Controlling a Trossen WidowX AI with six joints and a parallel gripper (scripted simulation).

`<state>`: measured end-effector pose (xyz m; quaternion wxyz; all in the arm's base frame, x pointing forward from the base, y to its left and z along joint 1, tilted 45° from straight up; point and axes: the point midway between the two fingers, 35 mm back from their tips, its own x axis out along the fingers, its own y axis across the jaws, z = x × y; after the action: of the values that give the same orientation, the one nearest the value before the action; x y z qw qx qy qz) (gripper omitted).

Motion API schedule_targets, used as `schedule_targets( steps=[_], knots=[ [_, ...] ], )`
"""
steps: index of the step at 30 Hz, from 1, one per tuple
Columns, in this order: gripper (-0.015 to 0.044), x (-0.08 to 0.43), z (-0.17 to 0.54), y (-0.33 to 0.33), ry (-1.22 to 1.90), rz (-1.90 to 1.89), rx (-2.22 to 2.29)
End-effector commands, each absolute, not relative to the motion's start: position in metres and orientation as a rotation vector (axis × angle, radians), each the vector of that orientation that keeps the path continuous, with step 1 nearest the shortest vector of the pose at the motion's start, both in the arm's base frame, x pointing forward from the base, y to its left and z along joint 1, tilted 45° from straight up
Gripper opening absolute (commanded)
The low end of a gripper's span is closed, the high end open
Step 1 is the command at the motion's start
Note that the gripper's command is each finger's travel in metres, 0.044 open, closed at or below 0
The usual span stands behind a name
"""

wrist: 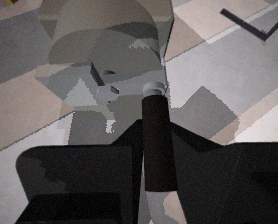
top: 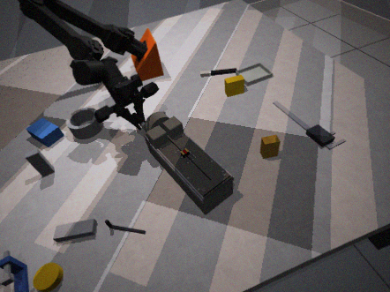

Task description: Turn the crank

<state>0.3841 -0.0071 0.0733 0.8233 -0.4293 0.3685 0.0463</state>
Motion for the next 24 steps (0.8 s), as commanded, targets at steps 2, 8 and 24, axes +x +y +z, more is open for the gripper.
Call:
schedule_targets(
  steps=[2,8,24],
  knots=[
    [0.0000,0.3840,0.0736,-0.0067,0.782,0.101,-0.918],
    [0.0000,0.3837,0.0753,-0.0052,0.782,0.101,-0.918],
    [0.0000,0.3814,0.0797,0.0022,0.782,0.101,-0.917]
  ],
)
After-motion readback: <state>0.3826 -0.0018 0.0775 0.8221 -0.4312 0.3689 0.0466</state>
